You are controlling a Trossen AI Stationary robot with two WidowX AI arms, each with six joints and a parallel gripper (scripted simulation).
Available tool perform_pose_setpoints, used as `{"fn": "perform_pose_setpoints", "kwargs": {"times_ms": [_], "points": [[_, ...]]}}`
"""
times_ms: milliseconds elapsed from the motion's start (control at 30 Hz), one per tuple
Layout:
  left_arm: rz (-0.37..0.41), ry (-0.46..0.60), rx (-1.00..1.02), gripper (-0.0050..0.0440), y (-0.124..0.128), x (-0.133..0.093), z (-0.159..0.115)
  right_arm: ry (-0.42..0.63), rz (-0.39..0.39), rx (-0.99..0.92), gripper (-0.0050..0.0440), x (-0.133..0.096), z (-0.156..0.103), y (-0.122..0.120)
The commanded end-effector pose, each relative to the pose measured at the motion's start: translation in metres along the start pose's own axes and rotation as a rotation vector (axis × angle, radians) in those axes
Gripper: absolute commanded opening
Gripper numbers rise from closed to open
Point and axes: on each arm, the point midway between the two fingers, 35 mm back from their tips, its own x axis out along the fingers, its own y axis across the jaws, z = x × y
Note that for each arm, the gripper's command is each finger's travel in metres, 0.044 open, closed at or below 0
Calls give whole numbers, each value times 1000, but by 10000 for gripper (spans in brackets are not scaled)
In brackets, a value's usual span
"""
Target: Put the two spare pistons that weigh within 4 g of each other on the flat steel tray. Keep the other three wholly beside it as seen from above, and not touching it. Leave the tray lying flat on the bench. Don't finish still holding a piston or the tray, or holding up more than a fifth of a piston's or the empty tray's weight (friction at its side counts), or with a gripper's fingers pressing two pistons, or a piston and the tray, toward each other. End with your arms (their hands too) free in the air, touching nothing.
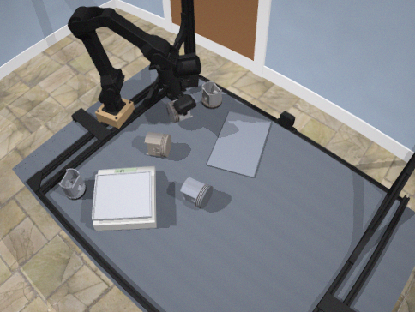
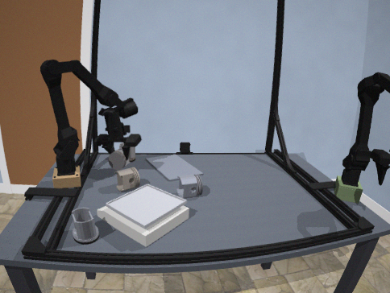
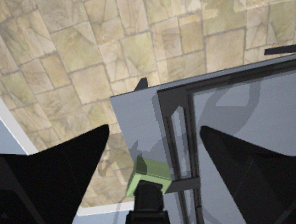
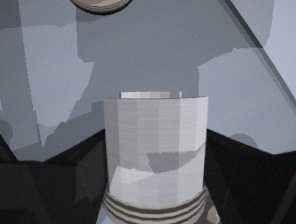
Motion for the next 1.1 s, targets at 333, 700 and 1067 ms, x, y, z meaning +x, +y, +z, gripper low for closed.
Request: {"fn": "perform_pose_setpoints", "kwargs": {"times_ms": [333, 700, 1067], "points": [[-3, 3, 4, 440, 0, 0, 0, -18, -14, 0, 158, -24, 8, -5], [-3, 3, 4, 440, 0, 0, 0, -18, -14, 0, 158, -38, 11, -7], [-3, 3, 4, 440, 0, 0, 0, -20, -17, 2, 158, -53, 14, -9]]}}
